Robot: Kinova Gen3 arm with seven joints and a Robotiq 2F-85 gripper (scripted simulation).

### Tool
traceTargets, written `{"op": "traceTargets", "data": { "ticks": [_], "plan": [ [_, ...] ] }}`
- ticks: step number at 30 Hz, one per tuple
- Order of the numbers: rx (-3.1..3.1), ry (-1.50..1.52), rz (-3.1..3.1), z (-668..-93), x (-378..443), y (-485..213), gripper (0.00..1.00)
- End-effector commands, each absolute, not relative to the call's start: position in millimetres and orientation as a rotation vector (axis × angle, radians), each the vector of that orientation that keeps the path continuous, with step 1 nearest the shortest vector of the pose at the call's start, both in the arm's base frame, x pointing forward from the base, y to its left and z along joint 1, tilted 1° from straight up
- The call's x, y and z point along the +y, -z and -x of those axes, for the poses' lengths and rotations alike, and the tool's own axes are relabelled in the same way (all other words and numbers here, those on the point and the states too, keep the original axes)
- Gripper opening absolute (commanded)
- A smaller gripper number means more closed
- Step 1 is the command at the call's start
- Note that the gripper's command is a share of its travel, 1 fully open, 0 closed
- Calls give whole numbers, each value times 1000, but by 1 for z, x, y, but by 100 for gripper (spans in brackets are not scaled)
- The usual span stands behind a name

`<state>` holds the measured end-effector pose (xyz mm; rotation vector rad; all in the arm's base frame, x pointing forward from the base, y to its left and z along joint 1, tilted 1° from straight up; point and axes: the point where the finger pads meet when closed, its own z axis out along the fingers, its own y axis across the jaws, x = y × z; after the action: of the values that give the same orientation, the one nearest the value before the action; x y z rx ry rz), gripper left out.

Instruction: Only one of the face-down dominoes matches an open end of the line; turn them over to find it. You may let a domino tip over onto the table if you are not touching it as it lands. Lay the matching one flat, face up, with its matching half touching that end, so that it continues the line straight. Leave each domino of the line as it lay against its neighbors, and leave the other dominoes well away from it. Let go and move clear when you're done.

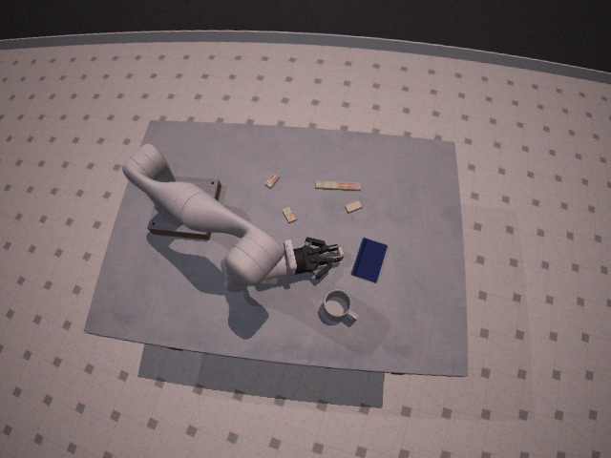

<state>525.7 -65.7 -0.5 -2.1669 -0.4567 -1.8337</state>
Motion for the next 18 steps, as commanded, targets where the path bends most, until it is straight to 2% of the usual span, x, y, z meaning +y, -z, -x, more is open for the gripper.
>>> {"op": "traceTargets", "data": {
  "ticks": [1,11,12,18],
  "plan": [
    [-457,1835,2167,-526,-66,0,29],
    [-457,1835,2167,-526,-66,0,29],
    [-457,1835,2167,-526,-66,0,47],
    [-457,1835,2167,-526,-66,0,47]
  ]
}}
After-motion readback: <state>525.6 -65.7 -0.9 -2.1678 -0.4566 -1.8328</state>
